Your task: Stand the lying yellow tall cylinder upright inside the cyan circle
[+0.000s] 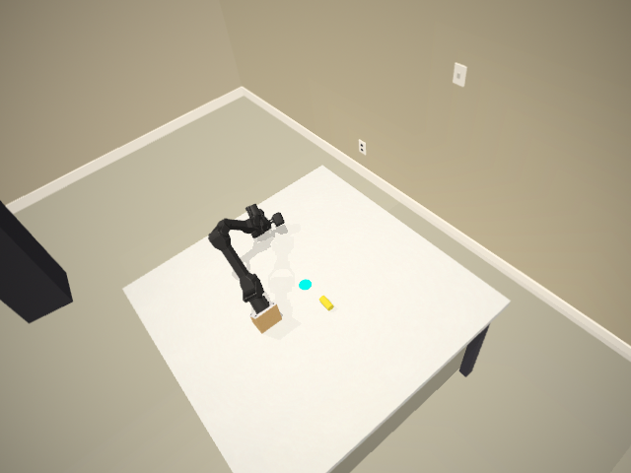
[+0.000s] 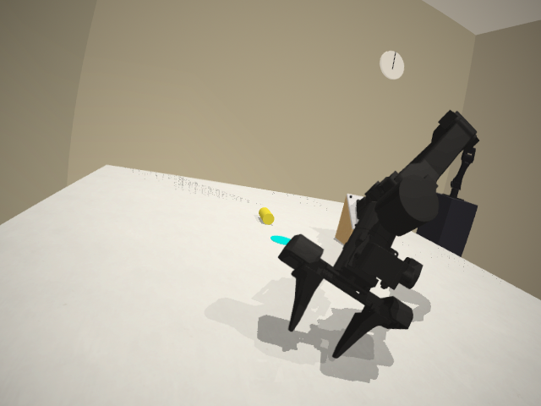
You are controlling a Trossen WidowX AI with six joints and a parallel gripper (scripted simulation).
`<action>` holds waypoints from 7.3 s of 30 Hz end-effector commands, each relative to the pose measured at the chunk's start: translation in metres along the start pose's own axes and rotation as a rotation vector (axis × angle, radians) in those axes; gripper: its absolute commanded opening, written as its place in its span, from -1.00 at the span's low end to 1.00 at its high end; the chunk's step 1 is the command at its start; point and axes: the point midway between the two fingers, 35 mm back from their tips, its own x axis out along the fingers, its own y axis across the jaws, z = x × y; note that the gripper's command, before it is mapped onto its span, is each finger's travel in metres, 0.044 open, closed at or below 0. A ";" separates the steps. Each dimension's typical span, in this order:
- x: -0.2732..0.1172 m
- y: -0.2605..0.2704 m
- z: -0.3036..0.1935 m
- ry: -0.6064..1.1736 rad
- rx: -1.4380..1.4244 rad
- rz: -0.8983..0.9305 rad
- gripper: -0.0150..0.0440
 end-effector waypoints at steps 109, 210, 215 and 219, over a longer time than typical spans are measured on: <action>-0.310 -0.227 -0.360 0.715 -0.299 0.449 0.56; -0.342 -0.205 -0.357 0.651 0.014 0.364 -0.14; -0.339 -0.203 -0.349 0.672 0.128 0.325 -0.14; -0.337 -0.201 -0.343 0.688 0.220 0.293 -0.14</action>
